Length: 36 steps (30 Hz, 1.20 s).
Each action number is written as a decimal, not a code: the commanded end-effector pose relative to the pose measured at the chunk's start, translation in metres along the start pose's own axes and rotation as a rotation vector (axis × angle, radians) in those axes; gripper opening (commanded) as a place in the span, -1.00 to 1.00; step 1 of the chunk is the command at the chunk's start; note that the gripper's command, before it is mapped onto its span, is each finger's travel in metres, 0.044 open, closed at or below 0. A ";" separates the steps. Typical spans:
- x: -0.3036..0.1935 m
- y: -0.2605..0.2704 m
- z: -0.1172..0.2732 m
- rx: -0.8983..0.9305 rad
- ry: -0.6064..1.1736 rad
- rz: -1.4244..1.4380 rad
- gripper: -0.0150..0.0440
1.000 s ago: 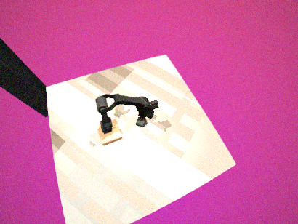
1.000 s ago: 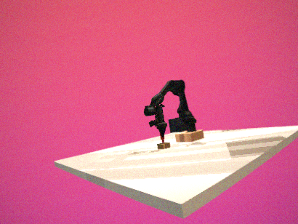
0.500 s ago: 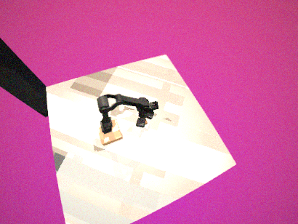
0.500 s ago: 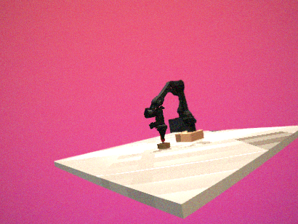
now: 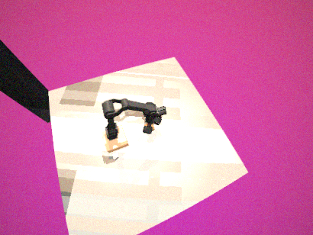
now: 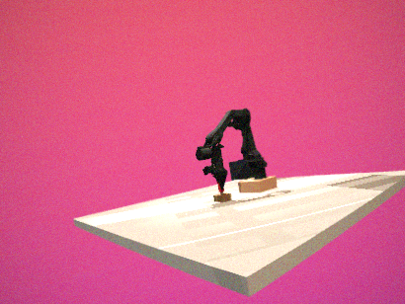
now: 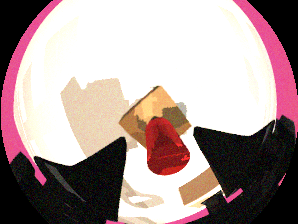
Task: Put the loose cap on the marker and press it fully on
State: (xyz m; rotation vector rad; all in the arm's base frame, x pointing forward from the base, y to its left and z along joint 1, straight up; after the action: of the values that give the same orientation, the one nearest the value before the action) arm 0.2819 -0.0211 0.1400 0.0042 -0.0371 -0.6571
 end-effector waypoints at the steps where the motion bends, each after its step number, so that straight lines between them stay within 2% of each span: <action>1: 0.000 0.000 0.000 0.000 0.000 0.000 0.93; 2: 0.000 0.000 0.000 0.000 0.000 0.000 1.00; 5: 0.001 0.001 0.009 0.000 0.000 0.000 1.00; 10: 0.001 0.000 0.073 0.000 0.000 0.000 1.00; 14: 0.000 0.000 0.075 0.000 0.000 0.000 1.00; 16: 0.000 0.000 0.074 0.000 0.000 0.055 0.82; 23: 0.001 0.000 0.066 0.000 0.000 0.592 0.20; 31: 0.001 0.000 0.066 0.000 0.000 0.606 -0.49; 36: 0.001 0.000 0.066 0.000 0.000 0.606 -0.49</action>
State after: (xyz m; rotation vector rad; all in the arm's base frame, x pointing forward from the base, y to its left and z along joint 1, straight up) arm 0.2799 -0.0208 0.2063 -0.0074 -0.0364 -0.0577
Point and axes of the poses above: the point midway between the two fingers, 35 mm back from their tips, its own z axis back along the fingers, its own y axis across the jaws, x = y × z, the point moved 10 cm from there along z, back along the fingers, and after that the axes turned 3 degrees about -z, right-handed, at the moved point
